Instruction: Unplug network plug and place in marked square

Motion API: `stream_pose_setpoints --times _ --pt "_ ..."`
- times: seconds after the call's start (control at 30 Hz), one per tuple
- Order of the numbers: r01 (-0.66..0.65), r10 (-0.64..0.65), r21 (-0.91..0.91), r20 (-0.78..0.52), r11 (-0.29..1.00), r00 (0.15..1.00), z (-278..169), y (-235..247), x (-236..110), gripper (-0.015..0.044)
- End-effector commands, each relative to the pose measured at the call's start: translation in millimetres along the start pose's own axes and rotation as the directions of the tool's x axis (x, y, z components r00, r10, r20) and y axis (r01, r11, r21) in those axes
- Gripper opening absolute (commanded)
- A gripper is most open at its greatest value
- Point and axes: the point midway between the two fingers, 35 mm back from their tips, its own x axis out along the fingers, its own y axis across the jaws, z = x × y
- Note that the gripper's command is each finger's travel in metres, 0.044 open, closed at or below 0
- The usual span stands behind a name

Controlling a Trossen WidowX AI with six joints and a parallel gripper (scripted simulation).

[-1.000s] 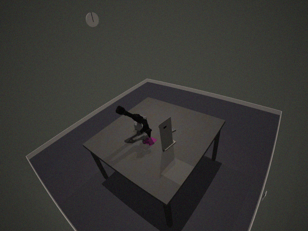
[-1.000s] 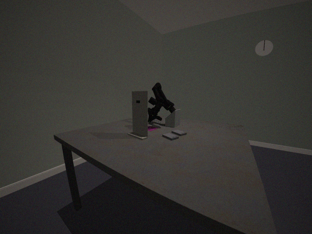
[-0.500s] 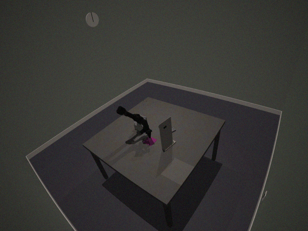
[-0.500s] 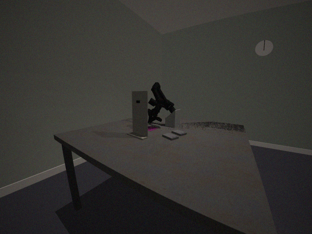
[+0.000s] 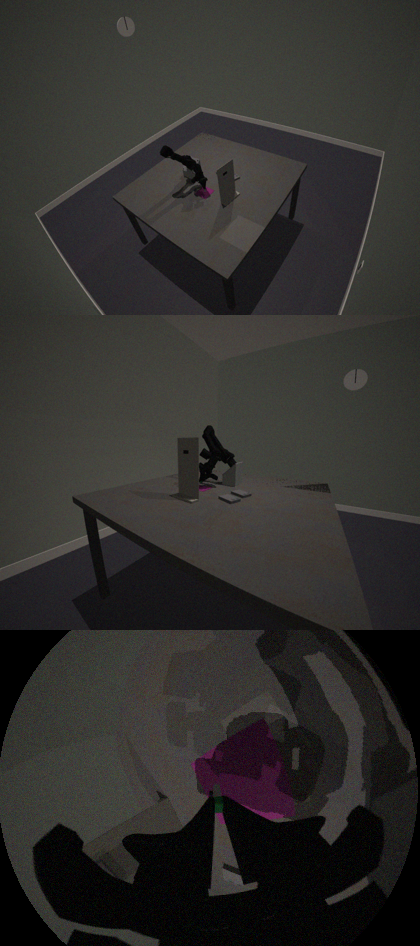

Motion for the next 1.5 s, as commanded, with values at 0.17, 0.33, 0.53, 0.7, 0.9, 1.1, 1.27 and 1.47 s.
stream_pose_setpoints --times 0.17,0.33,0.53,0.7,0.9,1.1,1.27,1.47 --pt "0.006 -0.006 -0.011 -0.004 1.000 1.000 -0.2 -6.9 4.4 0.0000" --pt "0.005 -0.005 -0.011 -0.003 1.000 1.000 0.2 -8.9 6.5 0.0000" --pt "0.004 -0.004 -0.012 -0.002 1.000 1.000 0.9 -11.5 9.0 0.0000" --pt "0.003 -0.003 -0.013 -0.002 1.000 1.000 1.6 -13.6 10.9 0.0000" --pt "0.002 -0.002 -0.013 -0.001 1.000 1.000 2.4 -16.2 13.1 0.0000" --pt "0.001 -0.001 -0.014 0.000 1.000 1.000 3.2 -17.3 14.7 0.0000" --pt "0.001 -0.001 -0.014 0.000 1.000 1.000 3.9 -16.9 16.5 0.0000" --pt "0.001 -0.001 -0.014 0.000 1.000 1.000 5.0 -17.8 18.6 0.0000"
